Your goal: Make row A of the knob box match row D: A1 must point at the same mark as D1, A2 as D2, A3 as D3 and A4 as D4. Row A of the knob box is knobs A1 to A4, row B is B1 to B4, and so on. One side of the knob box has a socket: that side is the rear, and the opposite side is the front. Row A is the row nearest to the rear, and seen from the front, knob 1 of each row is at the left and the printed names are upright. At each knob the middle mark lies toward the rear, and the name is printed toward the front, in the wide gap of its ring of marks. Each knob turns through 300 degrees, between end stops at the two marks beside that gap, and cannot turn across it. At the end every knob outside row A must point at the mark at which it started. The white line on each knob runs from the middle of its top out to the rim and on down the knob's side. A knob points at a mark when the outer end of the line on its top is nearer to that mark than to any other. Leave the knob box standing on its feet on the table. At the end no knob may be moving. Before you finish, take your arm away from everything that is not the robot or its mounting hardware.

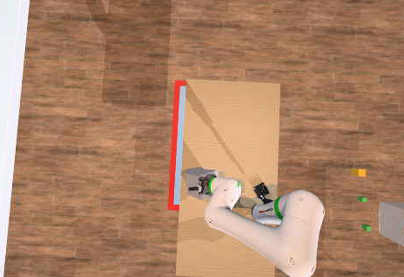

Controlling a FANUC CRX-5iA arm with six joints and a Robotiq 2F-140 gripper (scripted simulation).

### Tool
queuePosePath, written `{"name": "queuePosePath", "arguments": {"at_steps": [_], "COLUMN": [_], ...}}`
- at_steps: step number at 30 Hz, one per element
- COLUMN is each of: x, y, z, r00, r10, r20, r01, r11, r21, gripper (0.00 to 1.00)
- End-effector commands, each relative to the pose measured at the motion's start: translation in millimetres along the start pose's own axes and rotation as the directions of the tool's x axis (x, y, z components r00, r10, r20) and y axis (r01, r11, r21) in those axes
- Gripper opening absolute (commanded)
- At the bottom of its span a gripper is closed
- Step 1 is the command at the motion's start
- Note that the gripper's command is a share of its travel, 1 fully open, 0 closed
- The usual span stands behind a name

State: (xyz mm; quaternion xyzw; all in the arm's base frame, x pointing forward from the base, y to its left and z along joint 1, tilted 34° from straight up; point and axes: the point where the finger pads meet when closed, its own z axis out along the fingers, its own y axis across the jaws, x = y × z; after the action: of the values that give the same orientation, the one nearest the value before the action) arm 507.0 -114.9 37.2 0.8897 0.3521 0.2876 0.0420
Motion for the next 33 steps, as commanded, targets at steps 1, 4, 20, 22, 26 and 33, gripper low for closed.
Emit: {"name": "queuePosePath", "arguments": {"at_steps": [1, 4, 20, 22, 26, 33], "x": [-6.2, -12.6, -30.9, -31.3, -31.5, -31.5], "y": [-0.9, -2.1, -5.3, -5.4, -5.4, -5.4], "z": [-0.3, -0.5, -1.0, -1.0, -1.0, -1.0], "r00": [1.0, 1.0, 1.0, 1.0, 1.0, 1.0], "r10": [0.0, 0.0, 0.0, 0.0, 0.0, 0.0], "r20": [-0.001, -0.001, -0.001, -0.001, -0.001, -0.001], "r01": [0.0, 0.0, 0.0, 0.0, 0.0, 0.0], "r11": [1.0, 1.0, 1.0, 1.0, 1.0, 1.0], "r21": [-0.001, -0.001, -0.001, -0.001, -0.001, -0.001], "gripper": [1.0, 1.0, 1.0, 1.0, 1.0, 1.0]}}
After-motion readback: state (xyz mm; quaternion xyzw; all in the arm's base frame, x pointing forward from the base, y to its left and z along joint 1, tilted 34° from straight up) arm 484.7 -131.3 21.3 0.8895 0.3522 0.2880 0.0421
